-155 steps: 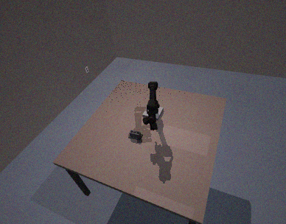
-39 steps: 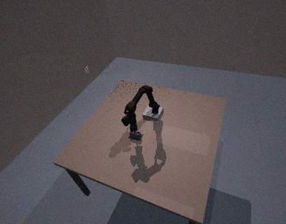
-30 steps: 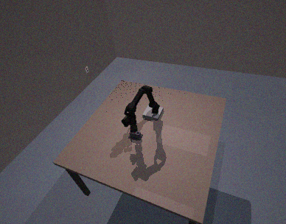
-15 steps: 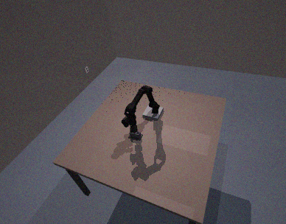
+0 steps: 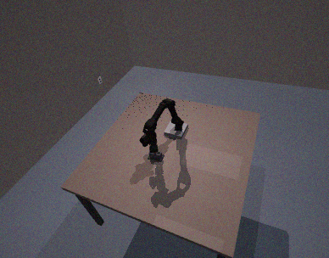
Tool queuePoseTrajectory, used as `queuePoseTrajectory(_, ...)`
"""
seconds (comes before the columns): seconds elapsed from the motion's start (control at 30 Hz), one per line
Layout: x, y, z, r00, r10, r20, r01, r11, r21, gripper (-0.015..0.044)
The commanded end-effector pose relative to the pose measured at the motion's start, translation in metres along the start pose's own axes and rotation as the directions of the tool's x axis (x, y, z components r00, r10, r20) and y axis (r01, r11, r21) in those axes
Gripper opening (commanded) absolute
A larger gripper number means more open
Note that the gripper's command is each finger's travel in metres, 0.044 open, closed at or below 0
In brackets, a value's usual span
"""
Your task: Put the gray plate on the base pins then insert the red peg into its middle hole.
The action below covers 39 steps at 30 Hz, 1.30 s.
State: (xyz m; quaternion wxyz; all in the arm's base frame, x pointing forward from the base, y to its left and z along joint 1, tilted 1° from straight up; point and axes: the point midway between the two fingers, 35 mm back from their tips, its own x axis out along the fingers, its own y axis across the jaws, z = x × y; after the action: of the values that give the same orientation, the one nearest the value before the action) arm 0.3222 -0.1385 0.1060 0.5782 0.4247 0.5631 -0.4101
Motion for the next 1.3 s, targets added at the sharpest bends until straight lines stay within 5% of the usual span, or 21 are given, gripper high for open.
queuePoseTrajectory(0.0, 0.000, 0.000, 0.000, 1.000, 0.000, 0.000, 0.000, 1.000, 0.000, 0.0000)
queuePoseTrajectory(0.07, 0.000, 0.000, 0.000, 1.000, 0.000, 0.000, 0.000, 1.000, 0.000, 0.0000)
queuePoseTrajectory(0.27, 0.000, 0.000, 0.000, 1.000, 0.000, 0.000, 0.000, 1.000, 0.000, 0.0150)
queuePoseTrajectory(1.27, -0.013, -0.003, 0.000, 1.000, 0.005, -0.002, -0.005, 1.000, -0.007, 0.0150)
